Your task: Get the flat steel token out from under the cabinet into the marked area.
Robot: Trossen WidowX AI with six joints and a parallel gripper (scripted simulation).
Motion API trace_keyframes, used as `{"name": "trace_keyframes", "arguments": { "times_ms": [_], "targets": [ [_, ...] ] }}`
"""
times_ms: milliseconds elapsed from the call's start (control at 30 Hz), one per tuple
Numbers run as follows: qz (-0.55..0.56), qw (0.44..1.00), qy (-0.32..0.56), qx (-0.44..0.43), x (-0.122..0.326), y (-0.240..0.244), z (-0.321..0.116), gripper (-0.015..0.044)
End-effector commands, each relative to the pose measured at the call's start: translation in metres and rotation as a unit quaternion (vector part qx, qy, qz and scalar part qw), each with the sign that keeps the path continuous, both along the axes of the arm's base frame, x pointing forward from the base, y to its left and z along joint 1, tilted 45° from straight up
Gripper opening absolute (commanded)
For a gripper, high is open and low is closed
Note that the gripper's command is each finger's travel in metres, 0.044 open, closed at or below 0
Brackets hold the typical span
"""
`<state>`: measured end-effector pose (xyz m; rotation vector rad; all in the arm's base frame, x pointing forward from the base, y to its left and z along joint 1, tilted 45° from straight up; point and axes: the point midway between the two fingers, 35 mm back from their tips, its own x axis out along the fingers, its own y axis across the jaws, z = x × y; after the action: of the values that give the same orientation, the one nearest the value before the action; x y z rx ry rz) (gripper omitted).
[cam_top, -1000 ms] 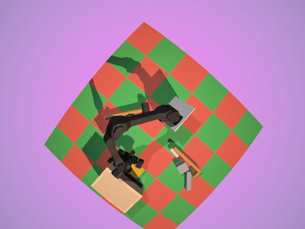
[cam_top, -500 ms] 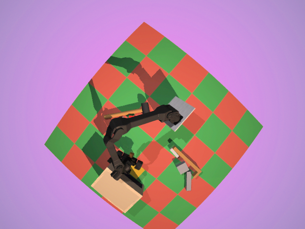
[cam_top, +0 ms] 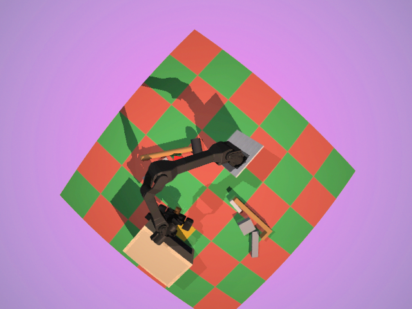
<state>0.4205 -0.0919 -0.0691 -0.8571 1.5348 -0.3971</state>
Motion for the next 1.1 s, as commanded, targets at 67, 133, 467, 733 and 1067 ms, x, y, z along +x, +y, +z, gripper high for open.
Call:
{"name": "trace_keyframes", "arguments": {
  "times_ms": [67,133,467,733,1067],
  "targets": [
    [0.000,1.000,-0.001,0.006,-0.002,0.007,-0.009,0.0000],
    [0.000,1.000,-0.001,0.006,-0.002,0.008,-0.009,0.0000],
    [0.000,1.000,-0.001,0.006,-0.003,0.007,-0.008,0.0000],
    [0.000,1.000,-0.001,0.006,-0.010,0.005,-0.007,0.0000],
    [0.000,1.000,-0.001,0.006,-0.018,0.002,-0.005,0.0000]
  ]
}}
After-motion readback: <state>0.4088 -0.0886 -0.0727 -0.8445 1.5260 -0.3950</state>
